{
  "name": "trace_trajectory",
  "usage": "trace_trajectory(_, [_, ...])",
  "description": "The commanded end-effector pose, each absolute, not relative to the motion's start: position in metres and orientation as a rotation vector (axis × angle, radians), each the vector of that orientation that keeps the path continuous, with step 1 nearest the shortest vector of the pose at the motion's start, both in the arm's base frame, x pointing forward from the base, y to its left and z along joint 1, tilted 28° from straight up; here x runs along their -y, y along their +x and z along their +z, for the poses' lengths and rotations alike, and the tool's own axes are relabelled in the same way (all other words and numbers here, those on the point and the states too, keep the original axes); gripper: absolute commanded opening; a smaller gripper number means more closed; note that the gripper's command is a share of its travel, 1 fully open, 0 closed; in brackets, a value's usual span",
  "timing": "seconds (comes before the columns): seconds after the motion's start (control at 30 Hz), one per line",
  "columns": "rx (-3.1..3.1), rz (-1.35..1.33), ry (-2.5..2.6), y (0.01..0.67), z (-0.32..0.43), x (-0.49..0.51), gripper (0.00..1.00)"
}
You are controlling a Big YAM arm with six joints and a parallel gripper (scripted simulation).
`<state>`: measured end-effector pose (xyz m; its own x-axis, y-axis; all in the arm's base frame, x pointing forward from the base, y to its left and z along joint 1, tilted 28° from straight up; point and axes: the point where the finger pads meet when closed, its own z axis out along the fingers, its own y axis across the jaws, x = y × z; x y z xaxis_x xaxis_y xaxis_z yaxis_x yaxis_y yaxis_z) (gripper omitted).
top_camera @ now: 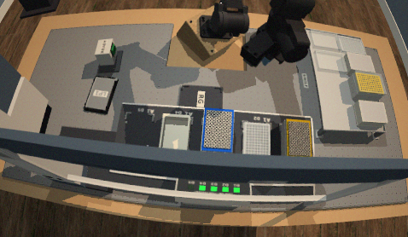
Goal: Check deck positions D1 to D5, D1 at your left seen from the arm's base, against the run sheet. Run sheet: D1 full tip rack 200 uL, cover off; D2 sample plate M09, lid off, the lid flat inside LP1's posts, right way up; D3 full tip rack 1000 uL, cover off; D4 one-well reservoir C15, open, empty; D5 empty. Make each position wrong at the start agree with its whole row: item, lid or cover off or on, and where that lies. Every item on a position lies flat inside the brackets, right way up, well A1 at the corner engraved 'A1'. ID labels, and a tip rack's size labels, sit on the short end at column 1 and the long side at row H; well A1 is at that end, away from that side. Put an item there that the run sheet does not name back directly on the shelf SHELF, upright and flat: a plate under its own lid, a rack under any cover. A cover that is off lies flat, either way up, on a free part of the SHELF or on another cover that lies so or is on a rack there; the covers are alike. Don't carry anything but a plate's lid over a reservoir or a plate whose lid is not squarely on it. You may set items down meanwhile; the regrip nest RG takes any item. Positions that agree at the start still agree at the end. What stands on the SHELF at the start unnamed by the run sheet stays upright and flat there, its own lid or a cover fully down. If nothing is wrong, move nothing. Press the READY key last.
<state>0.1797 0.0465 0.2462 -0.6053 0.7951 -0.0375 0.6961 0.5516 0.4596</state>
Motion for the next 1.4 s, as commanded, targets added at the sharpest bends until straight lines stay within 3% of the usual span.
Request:
trace_trajectory(0.0, [-2.485, 0.620, 1.236, 0.183, 0.276, -0.030, 0.00])
trace_trajectory(0.3, [-2.521, 0.612, 1.323, 0.173, 0.234, 0.012, 0.00])
trace_trajectory(1.37, [-2.325, 0.611, 1.614, 0.170, 0.222, 0.126, 0.00])
